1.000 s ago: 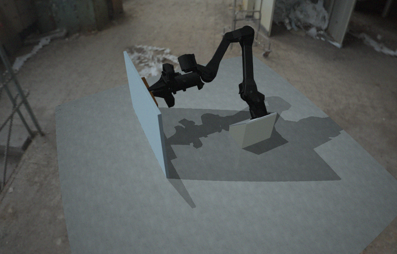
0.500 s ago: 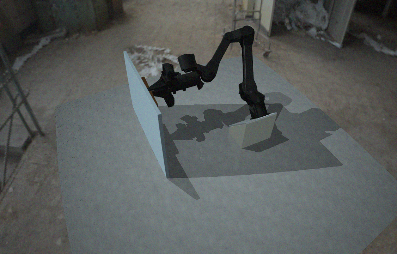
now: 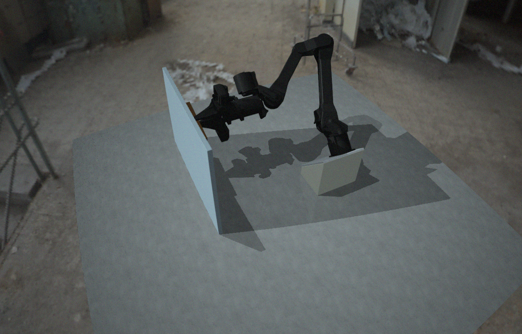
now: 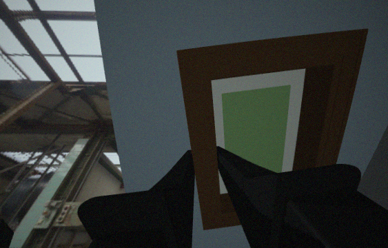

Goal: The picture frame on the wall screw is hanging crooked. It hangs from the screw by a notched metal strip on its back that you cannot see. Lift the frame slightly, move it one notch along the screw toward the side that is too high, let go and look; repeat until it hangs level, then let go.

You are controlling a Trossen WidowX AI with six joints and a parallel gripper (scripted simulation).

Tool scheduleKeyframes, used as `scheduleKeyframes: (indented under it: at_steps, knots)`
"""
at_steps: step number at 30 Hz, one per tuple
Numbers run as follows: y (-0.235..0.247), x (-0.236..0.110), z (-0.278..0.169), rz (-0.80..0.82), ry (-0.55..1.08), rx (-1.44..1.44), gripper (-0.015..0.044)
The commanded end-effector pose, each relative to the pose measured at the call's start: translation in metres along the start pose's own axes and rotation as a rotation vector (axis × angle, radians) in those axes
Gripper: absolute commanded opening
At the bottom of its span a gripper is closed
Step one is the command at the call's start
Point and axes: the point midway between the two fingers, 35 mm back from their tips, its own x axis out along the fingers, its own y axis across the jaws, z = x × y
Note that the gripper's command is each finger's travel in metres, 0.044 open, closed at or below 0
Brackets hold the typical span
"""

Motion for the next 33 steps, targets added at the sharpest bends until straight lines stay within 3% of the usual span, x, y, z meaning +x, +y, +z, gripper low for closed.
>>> scheduleKeyframes:
  at_steps: [1,33]
  knots:
    - [0.0012,0.0000,-0.0001,0.014,0.002,0.003,0.0000]
    - [-0.0017,0.0000,0.0001,0.002,0.002,0.110,0.0000]
